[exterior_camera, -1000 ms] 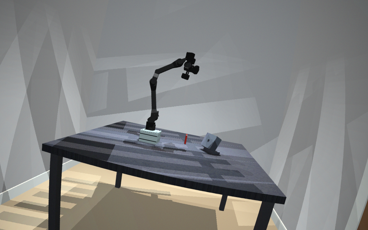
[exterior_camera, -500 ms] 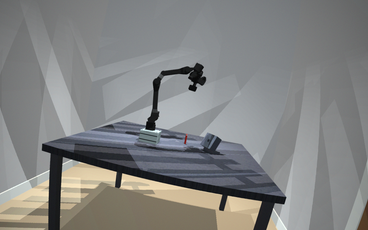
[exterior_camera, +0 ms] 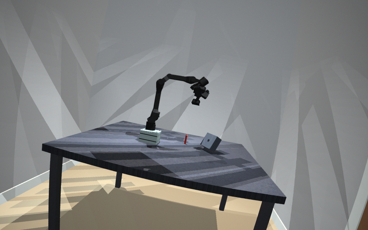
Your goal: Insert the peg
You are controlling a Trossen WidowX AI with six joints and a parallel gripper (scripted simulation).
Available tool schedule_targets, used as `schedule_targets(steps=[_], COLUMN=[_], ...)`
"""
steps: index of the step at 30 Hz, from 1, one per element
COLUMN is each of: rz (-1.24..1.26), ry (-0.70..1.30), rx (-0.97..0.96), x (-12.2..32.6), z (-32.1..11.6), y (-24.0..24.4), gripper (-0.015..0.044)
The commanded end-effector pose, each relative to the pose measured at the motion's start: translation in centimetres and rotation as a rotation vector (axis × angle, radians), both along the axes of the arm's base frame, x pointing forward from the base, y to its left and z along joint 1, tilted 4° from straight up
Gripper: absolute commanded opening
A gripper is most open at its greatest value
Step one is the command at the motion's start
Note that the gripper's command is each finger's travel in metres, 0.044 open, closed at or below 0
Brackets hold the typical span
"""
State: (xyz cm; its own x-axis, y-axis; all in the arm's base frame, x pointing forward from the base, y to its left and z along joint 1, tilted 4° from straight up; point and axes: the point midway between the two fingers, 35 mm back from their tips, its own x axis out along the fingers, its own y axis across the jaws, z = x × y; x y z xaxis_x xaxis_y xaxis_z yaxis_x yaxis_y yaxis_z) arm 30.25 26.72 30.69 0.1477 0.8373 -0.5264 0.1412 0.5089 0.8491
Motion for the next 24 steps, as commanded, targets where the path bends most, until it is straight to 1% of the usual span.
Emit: schedule_targets(steps=[1,12,24], rz=[0.011,0.112,0.349], ry=[-0.010,-0.047,-0.066], rx=[-0.119,-0.457,-0.830], x=[0.4,0.0,-2.7], z=[-4.0,-13.8,-22.7], y=[-0.1,-2.0,-6.0], gripper=[0.0440,0.0440,0.0440])
